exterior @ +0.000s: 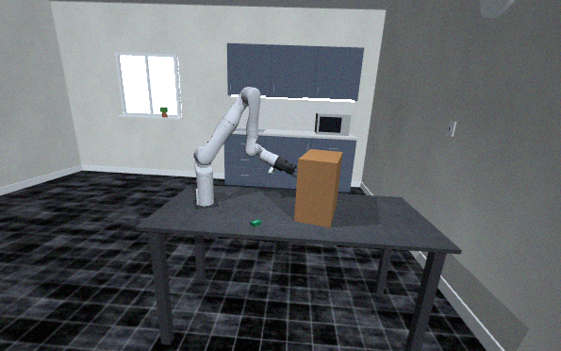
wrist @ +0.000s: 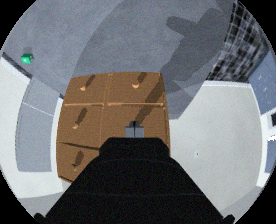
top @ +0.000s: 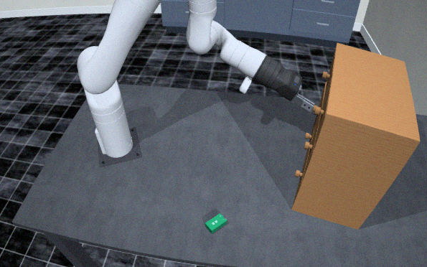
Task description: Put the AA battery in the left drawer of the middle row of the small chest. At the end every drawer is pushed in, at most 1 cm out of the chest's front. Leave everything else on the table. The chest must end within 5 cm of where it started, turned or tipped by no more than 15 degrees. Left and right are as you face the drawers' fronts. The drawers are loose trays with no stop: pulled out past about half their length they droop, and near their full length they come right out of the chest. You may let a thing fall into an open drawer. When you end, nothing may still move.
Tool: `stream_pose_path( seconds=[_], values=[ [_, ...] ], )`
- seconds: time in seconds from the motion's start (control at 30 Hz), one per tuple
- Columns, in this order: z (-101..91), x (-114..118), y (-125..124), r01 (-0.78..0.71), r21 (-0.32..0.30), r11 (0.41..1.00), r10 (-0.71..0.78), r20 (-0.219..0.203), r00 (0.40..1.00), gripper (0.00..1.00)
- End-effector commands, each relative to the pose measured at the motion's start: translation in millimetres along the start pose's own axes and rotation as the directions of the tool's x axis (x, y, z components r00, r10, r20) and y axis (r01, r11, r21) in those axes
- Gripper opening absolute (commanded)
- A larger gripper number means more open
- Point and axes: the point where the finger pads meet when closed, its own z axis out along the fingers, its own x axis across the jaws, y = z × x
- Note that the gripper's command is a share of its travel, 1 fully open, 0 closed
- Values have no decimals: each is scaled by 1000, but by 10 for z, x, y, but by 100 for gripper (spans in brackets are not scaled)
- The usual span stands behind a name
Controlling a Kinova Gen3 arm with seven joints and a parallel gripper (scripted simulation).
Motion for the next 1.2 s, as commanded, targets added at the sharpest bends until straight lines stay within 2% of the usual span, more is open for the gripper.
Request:
stream_pose_path(
  seconds=[0.0,0.37,0.63,0.83,1.03,1.17],
  values=[
    [20,-3,18,4,-2,1000,-4,0,1000,0],
    [-1,-6,8,5,-1,1000,-5,0,1000,0],
    [-336,-26,-123,11,1,1000,-11,1,1000,0],
    [-447,-27,-162,11,1,1000,-11,1,1000,0],
    [-472,-18,-161,9,0,1000,-9,0,1000,0],
    [-584,-28,-162,11,1,1000,-11,0,1000,0]
  ],
)
